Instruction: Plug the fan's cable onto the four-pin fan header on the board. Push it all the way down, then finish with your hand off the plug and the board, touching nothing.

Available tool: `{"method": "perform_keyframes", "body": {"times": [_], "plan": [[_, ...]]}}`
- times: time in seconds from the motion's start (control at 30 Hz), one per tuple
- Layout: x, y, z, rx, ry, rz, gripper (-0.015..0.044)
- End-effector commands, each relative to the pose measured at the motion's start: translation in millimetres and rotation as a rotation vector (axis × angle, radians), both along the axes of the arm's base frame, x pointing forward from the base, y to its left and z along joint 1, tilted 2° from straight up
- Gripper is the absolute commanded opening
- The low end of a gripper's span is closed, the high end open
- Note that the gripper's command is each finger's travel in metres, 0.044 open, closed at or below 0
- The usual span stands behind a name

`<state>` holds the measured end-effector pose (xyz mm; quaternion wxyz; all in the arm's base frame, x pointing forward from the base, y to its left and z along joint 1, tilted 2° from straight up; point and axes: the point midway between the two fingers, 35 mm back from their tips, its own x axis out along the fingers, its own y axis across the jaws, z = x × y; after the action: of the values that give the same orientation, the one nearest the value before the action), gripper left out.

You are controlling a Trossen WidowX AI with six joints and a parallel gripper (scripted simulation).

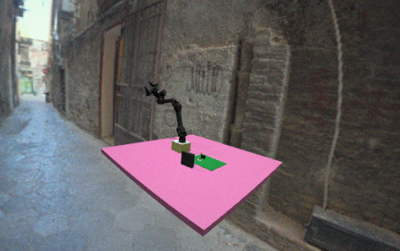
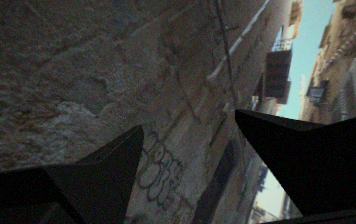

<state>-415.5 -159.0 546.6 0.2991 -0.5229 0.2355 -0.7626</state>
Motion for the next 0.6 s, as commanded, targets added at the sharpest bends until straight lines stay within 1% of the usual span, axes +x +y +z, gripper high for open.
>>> {"method": "perform_keyframes", "body": {"times": [0.0, 0.03, 0.17, 0.3, 0.43, 0.57], "plan": [[0, 0, 0, 0.000, 0.000, 0.000, 0.0426], [0, 0, 0, 0.000, 0.000, 0.000, 0.0440], [1, -9, -2, -0.008, -0.035, 0.035, 0.0440], [11, -63, -14, -0.042, -0.238, 0.234, 0.0440], [30, -119, -30, -0.060, -0.455, 0.431, 0.0440], [56, -165, -44, -0.068, -0.622, 0.546, 0.0440]]}}
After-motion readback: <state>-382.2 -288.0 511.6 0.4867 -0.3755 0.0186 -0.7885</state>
